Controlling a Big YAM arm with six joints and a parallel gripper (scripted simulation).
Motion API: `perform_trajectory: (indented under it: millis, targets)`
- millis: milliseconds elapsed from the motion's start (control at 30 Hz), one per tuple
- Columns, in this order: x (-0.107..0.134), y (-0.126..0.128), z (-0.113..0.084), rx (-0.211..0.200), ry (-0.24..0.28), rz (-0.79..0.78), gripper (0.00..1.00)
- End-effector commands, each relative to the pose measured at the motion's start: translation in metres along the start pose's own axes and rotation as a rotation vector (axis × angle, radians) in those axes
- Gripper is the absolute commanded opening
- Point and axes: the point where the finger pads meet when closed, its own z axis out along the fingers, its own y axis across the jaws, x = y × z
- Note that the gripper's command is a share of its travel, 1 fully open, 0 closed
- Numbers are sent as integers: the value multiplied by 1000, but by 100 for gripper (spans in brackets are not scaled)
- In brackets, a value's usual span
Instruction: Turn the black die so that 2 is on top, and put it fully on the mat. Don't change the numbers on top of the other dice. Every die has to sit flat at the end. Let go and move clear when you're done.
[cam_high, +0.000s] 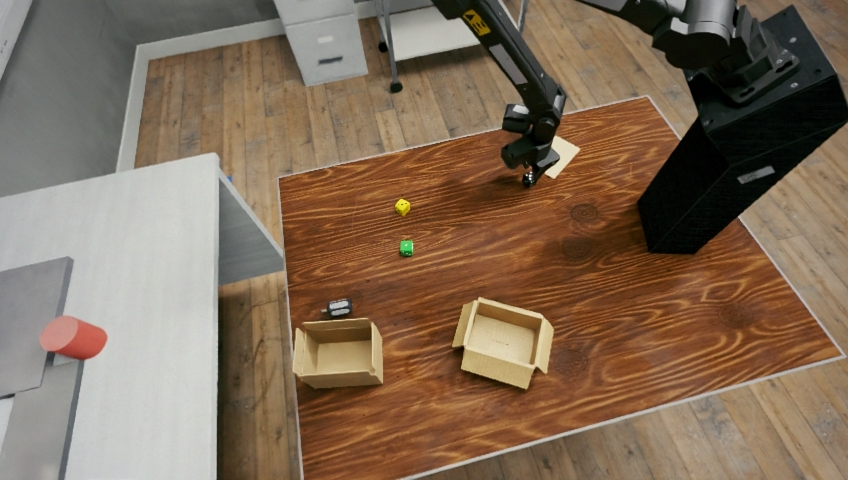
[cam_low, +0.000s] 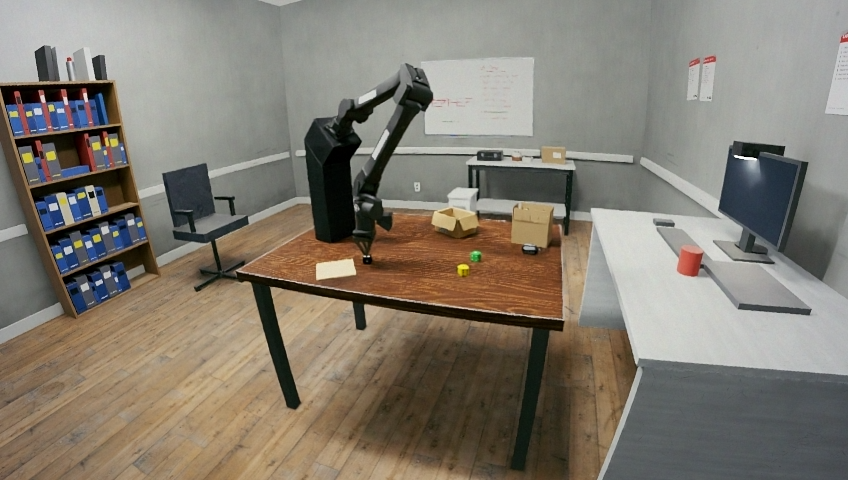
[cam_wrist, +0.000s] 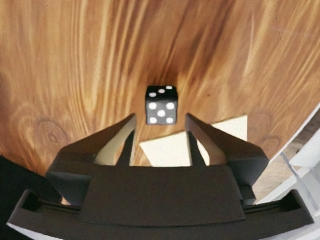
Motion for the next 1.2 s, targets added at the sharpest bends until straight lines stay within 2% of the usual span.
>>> perform_trajectory:
  millis: [0, 1167]
  targets:
    - [-3, 2, -2, 0, -3, 8, 45]
    - [-3, 4, -4, -6, 2, 10, 45]
